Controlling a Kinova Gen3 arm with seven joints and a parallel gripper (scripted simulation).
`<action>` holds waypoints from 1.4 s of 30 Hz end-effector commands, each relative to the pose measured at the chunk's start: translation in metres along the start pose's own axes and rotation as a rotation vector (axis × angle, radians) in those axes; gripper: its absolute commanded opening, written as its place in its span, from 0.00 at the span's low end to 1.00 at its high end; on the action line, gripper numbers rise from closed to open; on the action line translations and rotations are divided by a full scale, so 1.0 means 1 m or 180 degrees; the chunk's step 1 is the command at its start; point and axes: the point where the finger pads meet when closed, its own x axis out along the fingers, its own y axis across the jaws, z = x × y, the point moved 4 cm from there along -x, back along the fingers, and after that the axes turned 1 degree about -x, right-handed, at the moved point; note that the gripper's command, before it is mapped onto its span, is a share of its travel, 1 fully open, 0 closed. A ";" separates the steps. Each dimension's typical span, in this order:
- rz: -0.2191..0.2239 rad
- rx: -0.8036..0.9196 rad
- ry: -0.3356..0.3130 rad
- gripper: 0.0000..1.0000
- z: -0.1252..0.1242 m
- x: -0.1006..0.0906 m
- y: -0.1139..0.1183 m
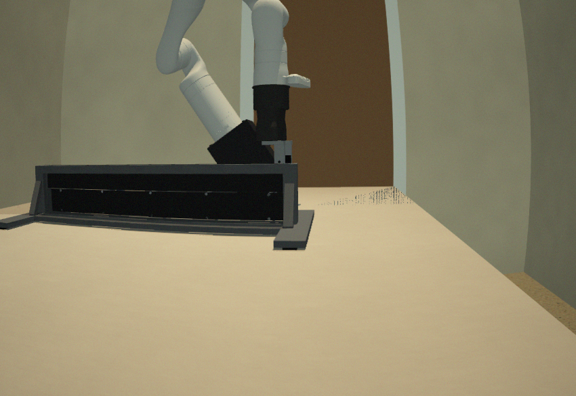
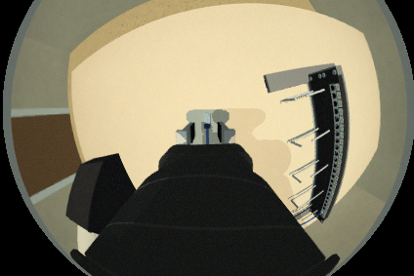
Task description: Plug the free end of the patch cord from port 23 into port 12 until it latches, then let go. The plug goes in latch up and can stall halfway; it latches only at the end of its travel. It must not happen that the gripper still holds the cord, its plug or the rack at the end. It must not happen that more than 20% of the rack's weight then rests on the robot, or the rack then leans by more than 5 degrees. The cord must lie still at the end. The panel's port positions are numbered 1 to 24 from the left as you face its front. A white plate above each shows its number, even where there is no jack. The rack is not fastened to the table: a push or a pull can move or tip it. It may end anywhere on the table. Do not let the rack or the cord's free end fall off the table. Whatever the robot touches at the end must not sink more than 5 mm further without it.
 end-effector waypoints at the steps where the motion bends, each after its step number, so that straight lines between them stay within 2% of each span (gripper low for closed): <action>1: 0.0006 0.0013 -0.0002 0.73 0.001 0.007 0.000; 26: 0.0009 0.0014 -0.0004 0.73 0.001 0.050 0.001; 42: 0.0009 0.0014 -0.0005 0.73 0.001 0.057 0.001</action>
